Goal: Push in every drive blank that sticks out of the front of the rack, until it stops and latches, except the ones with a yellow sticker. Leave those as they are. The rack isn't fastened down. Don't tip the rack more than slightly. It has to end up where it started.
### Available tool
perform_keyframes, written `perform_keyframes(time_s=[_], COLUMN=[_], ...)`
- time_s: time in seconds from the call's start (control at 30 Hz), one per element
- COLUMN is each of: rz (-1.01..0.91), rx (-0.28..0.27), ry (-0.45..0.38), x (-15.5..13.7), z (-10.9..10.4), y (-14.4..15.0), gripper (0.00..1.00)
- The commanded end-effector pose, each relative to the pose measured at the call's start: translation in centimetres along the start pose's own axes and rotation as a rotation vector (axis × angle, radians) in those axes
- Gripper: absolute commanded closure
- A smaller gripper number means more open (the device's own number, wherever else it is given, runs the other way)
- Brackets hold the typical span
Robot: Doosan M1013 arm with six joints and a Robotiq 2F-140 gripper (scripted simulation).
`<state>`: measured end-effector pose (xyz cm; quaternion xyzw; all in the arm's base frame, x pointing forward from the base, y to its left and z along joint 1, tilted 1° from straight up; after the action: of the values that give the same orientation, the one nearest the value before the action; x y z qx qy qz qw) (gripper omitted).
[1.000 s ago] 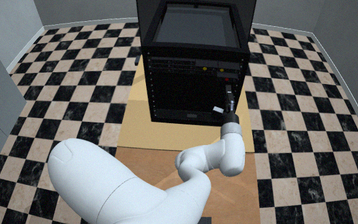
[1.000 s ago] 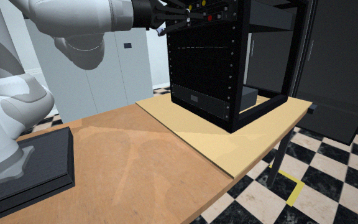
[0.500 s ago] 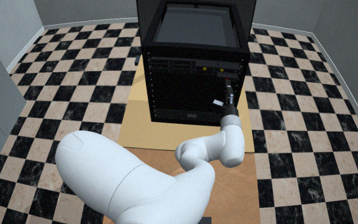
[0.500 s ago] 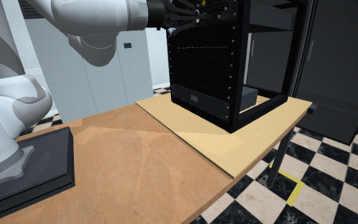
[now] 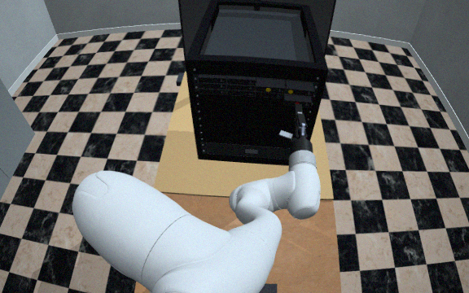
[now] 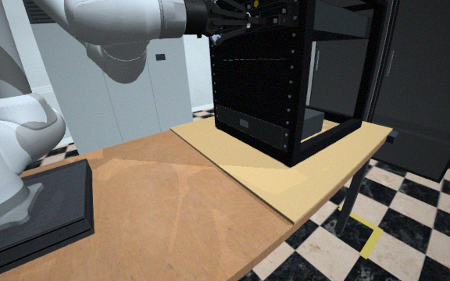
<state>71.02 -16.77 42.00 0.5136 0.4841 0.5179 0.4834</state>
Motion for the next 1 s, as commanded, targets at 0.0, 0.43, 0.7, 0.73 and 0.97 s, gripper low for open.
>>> perform_keyframes(time_s=[0.0,0.43,0.7,0.73,0.97], rz=[0.0,0.0,0.0,0.0,0.0], rx=[-0.001,-0.001,-0.001,-0.001,-0.001], ry=[0.0,0.0,0.0,0.0,0.0], x=[0.0,0.0,0.0,0.0,0.0], z=[0.01,0.01,0.05,0.13,1.0], y=[0.07,0.07,0.07,0.07,0.08], gripper=[0.9,0.9,0.9,0.9,0.9])
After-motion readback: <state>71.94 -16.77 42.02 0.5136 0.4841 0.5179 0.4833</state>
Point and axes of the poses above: the point where the finger pads meet when closed, its own z axis out along the fingers, its own y axis across the jaws, x = y × z, the point moved 5 cm from there along -z, back along the fingers, and after that the axes turned 3 degrees about z, right-handed, at the moved point
